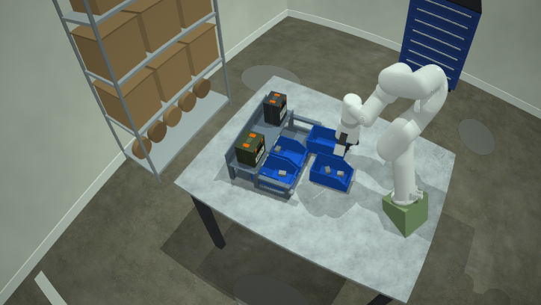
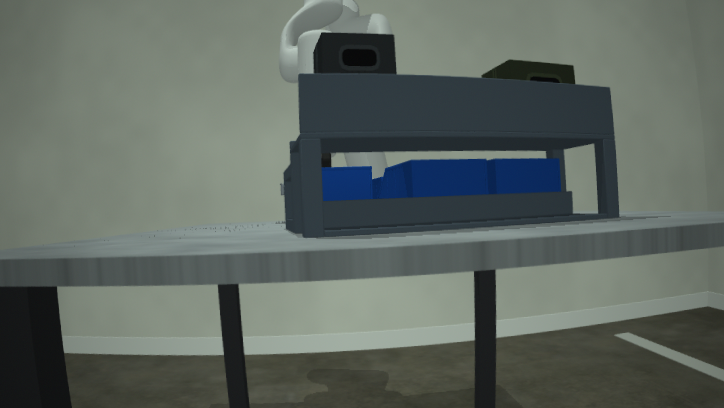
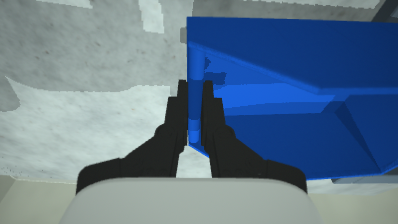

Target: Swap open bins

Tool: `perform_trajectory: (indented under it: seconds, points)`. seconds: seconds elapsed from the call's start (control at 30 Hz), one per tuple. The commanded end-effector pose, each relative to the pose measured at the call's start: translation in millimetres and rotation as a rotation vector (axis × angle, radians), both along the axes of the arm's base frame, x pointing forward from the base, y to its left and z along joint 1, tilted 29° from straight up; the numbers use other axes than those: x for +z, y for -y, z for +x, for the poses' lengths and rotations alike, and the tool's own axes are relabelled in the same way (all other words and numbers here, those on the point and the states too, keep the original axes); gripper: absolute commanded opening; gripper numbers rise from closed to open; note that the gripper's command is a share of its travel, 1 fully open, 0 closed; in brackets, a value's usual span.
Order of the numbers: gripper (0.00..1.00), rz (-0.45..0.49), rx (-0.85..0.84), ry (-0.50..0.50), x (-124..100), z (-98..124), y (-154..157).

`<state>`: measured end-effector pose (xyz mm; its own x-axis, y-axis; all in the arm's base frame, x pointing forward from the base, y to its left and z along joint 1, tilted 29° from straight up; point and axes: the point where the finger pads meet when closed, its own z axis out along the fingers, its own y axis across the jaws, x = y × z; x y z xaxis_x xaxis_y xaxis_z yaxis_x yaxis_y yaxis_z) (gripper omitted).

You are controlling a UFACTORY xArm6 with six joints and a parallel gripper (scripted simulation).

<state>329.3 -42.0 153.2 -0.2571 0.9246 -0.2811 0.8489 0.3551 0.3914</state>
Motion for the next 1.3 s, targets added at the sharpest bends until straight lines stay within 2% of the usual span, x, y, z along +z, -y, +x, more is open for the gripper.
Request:
perform_trajectory:
  seconds: [0.0, 0.4, 1.27]
  points:
    - [0.00, 0.000, 0.000, 0.003, 1.1, 0.7, 0.0]
    - [0.00, 0.000, 0.000, 0.003, -0.2, -2.2, 1.2]
    - [0.00, 0.000, 0.000, 0.003, -12.1, -27.8, 12.0]
